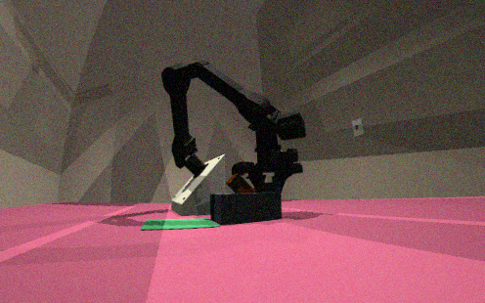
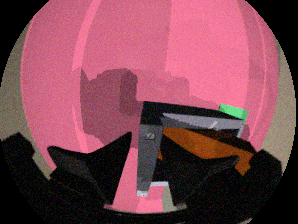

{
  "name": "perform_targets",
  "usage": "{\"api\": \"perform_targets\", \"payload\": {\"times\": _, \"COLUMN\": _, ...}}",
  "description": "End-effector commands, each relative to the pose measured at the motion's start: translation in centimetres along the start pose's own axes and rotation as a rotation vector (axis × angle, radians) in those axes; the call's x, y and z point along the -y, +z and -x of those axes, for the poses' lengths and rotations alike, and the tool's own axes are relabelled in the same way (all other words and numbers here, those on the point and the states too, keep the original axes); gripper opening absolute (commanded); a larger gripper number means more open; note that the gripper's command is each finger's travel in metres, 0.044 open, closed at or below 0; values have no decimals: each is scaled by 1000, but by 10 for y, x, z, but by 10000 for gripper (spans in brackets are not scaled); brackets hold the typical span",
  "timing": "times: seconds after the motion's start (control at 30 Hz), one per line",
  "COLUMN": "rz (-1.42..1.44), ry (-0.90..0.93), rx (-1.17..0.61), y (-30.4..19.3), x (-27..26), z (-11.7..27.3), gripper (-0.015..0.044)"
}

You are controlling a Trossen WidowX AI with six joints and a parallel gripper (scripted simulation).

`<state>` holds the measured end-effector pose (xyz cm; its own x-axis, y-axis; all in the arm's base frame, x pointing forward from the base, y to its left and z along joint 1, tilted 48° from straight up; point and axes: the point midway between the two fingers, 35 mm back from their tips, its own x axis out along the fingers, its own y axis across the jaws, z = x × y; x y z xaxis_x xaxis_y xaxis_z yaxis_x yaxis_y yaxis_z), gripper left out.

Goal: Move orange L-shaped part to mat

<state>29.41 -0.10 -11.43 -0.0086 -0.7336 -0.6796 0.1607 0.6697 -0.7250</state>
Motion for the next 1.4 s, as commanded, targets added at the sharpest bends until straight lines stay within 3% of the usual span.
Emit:
{"api": "perform_targets", "payload": {"times": 0.0, "rz": 6, "ry": -12, "rx": -3, "y": -1, "x": 3, "z": -3, "gripper": 180}}
{"api": "perform_targets", "payload": {"times": 0.8, "rz": 5, "ry": -10, "rx": -3, "y": -1, "x": -9, "z": 11, "gripper": 180}}
{"api": "perform_targets", "payload": {"times": 0.9, "rz": 6, "ry": -7, "rx": -3, "y": 1, "x": -9, "z": 29, "gripper": 180}}
{"api": "perform_targets", "payload": {"times": 1.1, "rz": 6, "ry": -6, "rx": -4, "y": -1, "x": 0, "z": 105, "gripper": 180}}
{"api": "perform_targets", "payload": {"times": 1.37, "rz": 7, "ry": 3, "rx": 18, "y": 2, "x": -1, "z": 111, "gripper": 180}}
